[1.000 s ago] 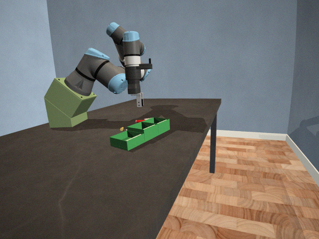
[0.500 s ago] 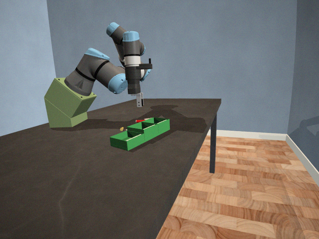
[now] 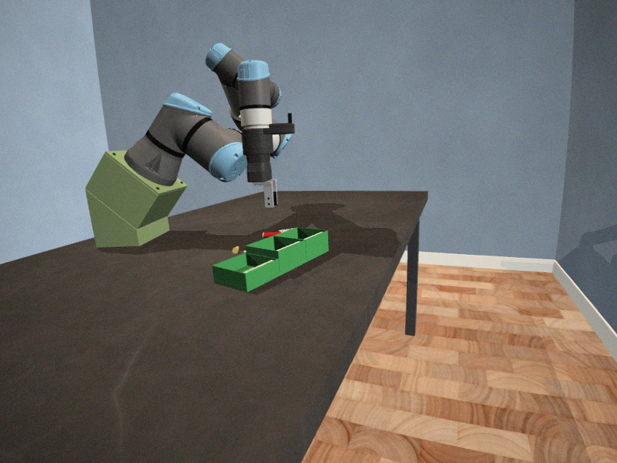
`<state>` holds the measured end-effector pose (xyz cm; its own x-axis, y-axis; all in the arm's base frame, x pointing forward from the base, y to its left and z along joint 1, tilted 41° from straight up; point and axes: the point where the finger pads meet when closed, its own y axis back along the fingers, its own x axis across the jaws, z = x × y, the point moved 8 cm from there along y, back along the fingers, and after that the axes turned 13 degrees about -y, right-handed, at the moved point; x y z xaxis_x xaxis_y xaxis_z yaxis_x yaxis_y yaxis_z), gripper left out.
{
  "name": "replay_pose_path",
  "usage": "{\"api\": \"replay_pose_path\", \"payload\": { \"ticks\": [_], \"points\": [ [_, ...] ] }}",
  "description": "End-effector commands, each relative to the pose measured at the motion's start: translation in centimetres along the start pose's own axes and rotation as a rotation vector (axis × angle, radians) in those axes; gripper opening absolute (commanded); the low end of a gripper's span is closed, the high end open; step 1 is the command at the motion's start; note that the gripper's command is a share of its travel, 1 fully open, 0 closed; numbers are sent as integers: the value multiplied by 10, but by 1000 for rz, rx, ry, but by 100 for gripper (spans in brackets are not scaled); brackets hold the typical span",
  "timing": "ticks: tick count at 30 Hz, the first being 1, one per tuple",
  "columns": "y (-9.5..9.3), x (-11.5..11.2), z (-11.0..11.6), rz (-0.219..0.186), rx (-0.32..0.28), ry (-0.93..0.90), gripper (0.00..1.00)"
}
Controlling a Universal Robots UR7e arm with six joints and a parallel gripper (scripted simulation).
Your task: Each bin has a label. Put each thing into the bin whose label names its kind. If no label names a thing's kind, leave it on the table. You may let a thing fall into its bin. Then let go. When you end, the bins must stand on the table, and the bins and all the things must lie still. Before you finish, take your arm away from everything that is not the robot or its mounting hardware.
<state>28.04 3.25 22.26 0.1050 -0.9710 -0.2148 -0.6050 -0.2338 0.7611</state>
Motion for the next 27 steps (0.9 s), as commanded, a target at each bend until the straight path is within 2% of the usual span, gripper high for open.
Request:
{"api": "replay_pose_path", "payload": {
  "ticks": [1, 7, 8, 10, 21, 27],
  "points": [
    [-11, -32, 32, -1, 0, -157, 60],
    [-11, -32, 32, -1, 0, -157, 60],
    [-4, -5, 5, 0, 0, -50, 60],
    [0, 5, -3, 1, -2, -150, 60],
    [0, 7, -3, 1, -3, -250, 60],
    [0, 9, -4, 4, -6, -364, 60]
  ]
}}
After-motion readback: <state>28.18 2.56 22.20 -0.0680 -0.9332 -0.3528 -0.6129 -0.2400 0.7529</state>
